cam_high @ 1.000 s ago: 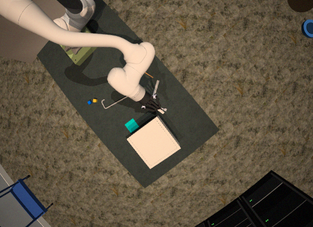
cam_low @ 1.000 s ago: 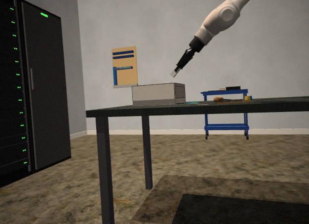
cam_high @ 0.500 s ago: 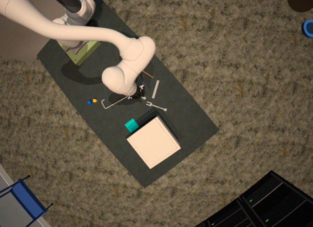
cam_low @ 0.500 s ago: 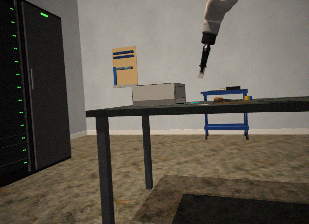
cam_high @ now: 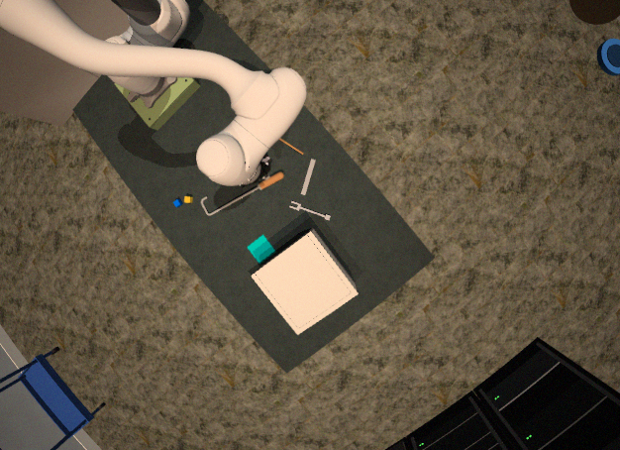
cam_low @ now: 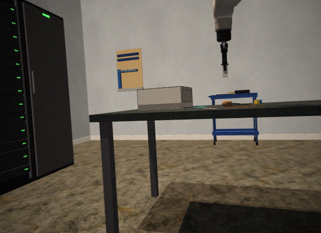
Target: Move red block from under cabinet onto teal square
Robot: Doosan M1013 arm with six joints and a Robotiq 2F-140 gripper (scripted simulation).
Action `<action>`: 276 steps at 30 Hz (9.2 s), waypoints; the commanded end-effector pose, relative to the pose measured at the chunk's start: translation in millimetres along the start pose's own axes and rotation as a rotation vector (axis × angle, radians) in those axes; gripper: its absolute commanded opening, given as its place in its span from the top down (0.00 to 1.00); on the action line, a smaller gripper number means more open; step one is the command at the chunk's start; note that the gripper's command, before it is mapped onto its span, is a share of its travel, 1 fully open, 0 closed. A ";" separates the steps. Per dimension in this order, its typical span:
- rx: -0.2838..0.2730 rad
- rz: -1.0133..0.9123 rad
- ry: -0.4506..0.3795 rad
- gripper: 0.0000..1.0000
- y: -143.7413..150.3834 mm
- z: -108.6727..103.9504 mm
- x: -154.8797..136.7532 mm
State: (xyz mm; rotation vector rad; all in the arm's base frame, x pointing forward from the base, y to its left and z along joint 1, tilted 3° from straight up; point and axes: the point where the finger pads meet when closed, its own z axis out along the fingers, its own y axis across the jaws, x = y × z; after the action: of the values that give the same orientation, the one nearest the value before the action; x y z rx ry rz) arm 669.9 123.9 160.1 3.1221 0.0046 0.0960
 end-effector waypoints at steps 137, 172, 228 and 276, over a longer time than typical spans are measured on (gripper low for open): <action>0.000 1.798 -0.005 0.66 1.8 -5.9 0.8; -0.001 1.808 -0.005 0.66 1.1 58.7 0.6; -0.001 1.808 -0.005 0.66 0.7 110.2 0.3; -0.001 1.808 -0.005 0.66 1.9 110.2 -2.6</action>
State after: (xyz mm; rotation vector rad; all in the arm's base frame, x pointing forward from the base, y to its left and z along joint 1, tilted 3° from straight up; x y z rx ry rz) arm 676.2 122.0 52.4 1.9753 -2.4900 0.0736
